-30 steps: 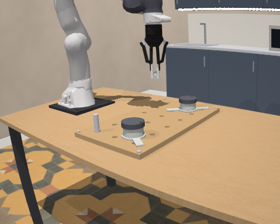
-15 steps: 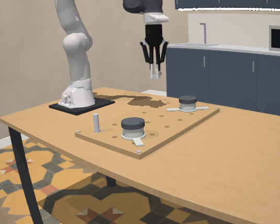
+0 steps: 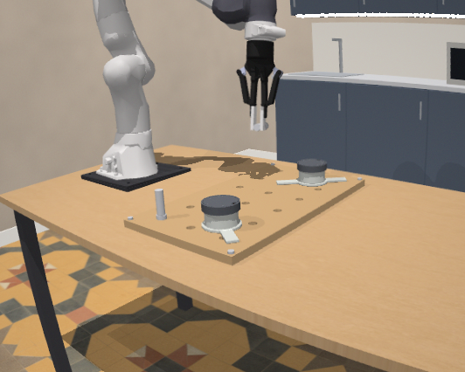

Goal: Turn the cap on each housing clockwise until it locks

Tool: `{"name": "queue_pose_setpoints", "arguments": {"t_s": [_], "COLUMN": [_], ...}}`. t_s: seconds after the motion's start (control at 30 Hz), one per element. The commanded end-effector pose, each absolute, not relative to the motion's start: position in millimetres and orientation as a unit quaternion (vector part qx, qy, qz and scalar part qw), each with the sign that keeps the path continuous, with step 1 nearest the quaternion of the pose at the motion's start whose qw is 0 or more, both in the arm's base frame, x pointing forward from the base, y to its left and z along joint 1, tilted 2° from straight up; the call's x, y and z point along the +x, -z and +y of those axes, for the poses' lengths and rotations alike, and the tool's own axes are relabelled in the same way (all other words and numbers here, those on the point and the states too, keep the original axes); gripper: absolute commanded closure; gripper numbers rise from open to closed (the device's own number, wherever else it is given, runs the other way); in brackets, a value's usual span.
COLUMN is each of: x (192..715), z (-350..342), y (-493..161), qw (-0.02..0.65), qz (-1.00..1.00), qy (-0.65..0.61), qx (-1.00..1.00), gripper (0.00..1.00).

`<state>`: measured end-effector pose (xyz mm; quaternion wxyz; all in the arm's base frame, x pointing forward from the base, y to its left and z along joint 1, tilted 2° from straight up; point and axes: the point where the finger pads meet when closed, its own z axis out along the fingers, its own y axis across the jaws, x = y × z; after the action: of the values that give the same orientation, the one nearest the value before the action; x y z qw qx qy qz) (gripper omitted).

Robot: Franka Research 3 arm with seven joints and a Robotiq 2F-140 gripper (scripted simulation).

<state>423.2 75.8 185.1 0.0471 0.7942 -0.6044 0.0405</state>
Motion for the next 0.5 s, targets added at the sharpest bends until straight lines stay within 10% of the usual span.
{"name": "queue_pose_setpoints", "arguments": {"t_s": [0.0,0.47], "x": [424.1,424.9], "z": [72.2,72.6], "y": [-186.4,-187.1], "qw": [0.076,0.101], "qz": [-0.635,-0.632], "qy": [-0.078,-0.113], "qx": [0.765,0.76], "gripper": [0.9,0.9]}}
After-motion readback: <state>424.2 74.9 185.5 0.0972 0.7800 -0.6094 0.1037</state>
